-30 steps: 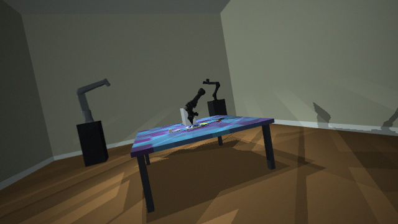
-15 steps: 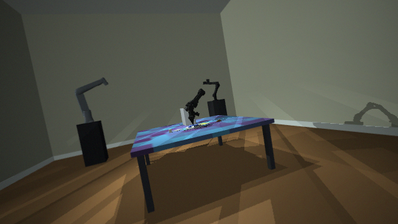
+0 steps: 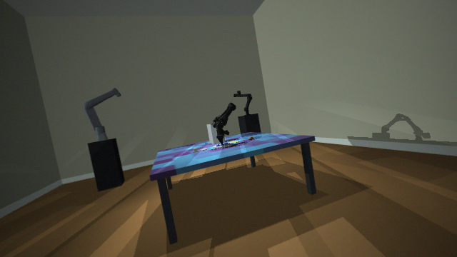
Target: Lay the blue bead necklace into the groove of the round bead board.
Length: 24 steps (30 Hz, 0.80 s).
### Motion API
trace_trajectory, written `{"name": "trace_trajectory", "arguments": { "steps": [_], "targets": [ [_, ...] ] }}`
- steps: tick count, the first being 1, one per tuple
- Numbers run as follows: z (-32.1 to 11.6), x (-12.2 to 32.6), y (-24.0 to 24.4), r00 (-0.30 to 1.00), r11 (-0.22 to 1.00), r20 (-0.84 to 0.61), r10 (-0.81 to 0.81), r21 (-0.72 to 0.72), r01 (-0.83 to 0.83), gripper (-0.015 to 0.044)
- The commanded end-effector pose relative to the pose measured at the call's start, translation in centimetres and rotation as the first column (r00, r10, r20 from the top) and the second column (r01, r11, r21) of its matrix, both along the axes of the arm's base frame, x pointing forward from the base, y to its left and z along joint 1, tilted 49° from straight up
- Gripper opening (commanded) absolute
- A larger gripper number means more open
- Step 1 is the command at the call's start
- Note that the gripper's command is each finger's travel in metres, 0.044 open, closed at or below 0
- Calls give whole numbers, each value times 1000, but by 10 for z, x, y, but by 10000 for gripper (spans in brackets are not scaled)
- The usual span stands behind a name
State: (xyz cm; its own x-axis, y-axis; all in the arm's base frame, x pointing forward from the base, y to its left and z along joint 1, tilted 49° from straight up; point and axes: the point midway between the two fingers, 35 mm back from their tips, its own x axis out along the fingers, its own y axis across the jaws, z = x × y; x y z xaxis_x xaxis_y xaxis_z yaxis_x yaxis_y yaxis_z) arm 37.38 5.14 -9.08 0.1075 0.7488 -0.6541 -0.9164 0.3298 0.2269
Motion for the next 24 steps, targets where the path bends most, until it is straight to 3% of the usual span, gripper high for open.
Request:
{"name": "trace_trajectory", "arguments": {
  "steps": [1, 6, 22, 24],
  "targets": [
    [-3, -1, 5, 1000, 1000, -9, 3, 6, -3, 0],
    [-3, -1, 5, 1000, 1000, -9, 3, 6, -3, 0],
    [3, -1, -3, 1000, 1000, -4, 2, 1, -2, 420],
    [7, -2, -8, 1000, 1000, -6, 3, 3, -3, 440]
  ]
}}
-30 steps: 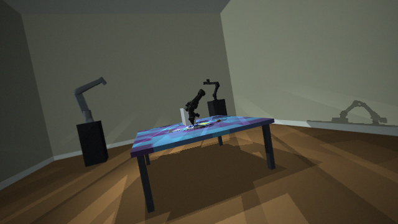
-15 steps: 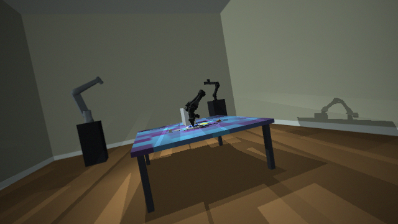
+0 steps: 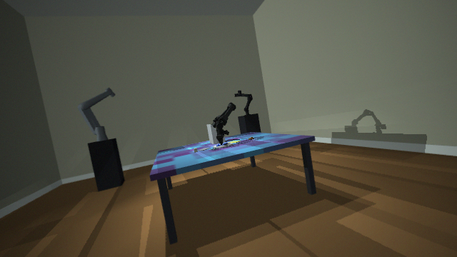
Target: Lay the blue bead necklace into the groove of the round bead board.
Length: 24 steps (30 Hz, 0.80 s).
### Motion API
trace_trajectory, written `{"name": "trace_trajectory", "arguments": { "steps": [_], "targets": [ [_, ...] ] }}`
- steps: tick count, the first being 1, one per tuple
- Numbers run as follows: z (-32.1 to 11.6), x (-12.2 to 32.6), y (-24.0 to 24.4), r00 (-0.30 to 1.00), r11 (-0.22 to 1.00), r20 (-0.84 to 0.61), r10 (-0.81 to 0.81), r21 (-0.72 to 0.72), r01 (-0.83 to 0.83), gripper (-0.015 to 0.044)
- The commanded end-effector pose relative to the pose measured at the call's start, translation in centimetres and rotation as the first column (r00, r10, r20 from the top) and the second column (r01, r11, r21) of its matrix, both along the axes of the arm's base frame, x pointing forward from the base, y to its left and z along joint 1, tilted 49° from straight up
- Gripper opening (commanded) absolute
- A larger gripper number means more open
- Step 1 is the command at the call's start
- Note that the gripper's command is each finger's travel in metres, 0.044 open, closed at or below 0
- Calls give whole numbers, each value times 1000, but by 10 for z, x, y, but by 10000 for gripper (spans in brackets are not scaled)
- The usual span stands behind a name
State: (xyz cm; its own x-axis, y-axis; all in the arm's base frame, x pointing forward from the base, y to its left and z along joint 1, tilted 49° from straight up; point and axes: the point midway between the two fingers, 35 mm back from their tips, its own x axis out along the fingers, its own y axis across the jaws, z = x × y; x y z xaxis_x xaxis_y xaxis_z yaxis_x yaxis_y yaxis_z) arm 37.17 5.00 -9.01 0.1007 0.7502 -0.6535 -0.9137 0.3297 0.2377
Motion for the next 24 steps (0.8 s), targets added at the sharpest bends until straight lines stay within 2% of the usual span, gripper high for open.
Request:
{"name": "trace_trajectory", "arguments": {
  "steps": [1, 19, 21, 24],
  "targets": [
    [8, -1, -8, 1000, 1000, 4, 3, 1, -3, 440],
    [10, -2, -12, 1000, 1000, 2, 4, 2, -4, 440],
    [8, -6, -15, 998, 999, -43, -35, 6, 35, 387],
    [0, -23, -26, 950, 978, -240, -200, 6, 208, 309]
  ]
}}
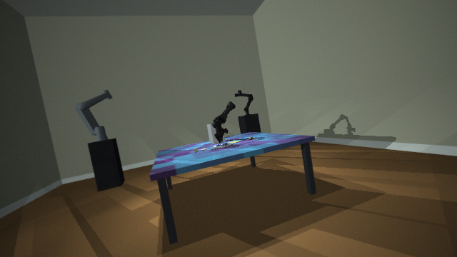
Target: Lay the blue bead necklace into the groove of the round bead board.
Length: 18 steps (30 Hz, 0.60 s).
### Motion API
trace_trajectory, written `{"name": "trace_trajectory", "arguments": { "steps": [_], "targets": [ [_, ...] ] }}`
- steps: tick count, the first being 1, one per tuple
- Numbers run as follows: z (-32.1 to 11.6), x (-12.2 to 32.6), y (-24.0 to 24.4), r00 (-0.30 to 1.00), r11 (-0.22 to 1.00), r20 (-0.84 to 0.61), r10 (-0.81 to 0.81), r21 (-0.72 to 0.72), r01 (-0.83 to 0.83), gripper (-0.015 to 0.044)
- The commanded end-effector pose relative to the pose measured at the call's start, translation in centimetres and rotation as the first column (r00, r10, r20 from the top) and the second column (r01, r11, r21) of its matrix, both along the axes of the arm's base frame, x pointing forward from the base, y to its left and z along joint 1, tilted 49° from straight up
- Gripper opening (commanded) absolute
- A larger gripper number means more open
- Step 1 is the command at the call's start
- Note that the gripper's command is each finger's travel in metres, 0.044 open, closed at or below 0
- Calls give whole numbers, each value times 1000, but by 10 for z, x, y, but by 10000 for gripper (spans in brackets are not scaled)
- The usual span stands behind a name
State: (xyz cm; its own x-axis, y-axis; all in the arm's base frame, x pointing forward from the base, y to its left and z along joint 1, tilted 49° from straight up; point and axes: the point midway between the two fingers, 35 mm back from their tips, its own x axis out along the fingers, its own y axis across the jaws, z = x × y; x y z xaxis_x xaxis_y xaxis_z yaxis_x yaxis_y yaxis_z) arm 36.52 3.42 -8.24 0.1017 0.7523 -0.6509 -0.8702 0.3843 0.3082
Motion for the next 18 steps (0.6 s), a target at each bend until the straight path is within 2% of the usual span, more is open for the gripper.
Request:
{"name": "trace_trajectory", "arguments": {
  "steps": [1, 4, 7, 18],
  "targets": [
    [-11, -22, -14, 951, 979, -237, -197, 3, 203, 282],
    [-18, -40, -23, 839, 930, -422, -342, -28, 365, 204],
    [-19, -44, -25, 806, 916, -461, -372, -40, 400, 125],
    [-22, -43, -22, 806, 916, -461, -372, -40, 400, 120]
  ]
}}
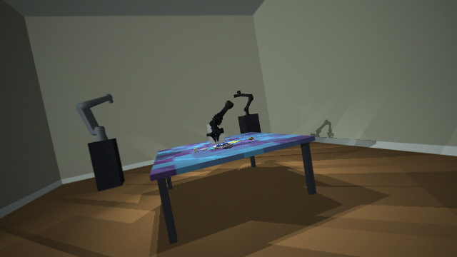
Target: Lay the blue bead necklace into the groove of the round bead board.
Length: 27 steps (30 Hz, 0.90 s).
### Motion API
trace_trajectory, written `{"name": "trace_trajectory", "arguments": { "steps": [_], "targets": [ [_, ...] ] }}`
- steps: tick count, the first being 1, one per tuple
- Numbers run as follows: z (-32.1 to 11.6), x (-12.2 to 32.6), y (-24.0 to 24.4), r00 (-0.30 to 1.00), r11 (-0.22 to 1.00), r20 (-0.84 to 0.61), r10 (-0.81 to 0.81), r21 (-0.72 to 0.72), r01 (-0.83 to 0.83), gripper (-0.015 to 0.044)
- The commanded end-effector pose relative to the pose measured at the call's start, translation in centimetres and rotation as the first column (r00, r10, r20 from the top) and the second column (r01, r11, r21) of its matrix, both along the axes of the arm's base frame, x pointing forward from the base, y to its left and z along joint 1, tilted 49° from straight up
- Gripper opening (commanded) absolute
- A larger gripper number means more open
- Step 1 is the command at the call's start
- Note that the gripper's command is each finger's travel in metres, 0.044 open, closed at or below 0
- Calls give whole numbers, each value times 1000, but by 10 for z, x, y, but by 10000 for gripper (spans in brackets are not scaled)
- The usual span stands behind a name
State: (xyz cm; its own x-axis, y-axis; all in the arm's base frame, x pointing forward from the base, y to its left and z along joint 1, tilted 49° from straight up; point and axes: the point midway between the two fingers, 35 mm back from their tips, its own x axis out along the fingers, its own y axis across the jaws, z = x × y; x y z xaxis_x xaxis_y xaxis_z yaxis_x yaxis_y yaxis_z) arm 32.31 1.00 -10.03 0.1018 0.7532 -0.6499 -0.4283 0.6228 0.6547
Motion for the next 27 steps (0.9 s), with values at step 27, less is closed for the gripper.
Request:
{"name": "trace_trajectory", "arguments": {
  "steps": [27],
  "targets": [
    [-25, 2, 27, 1000, 1000, -14, -8, -2, 8, 120]
  ]
}}
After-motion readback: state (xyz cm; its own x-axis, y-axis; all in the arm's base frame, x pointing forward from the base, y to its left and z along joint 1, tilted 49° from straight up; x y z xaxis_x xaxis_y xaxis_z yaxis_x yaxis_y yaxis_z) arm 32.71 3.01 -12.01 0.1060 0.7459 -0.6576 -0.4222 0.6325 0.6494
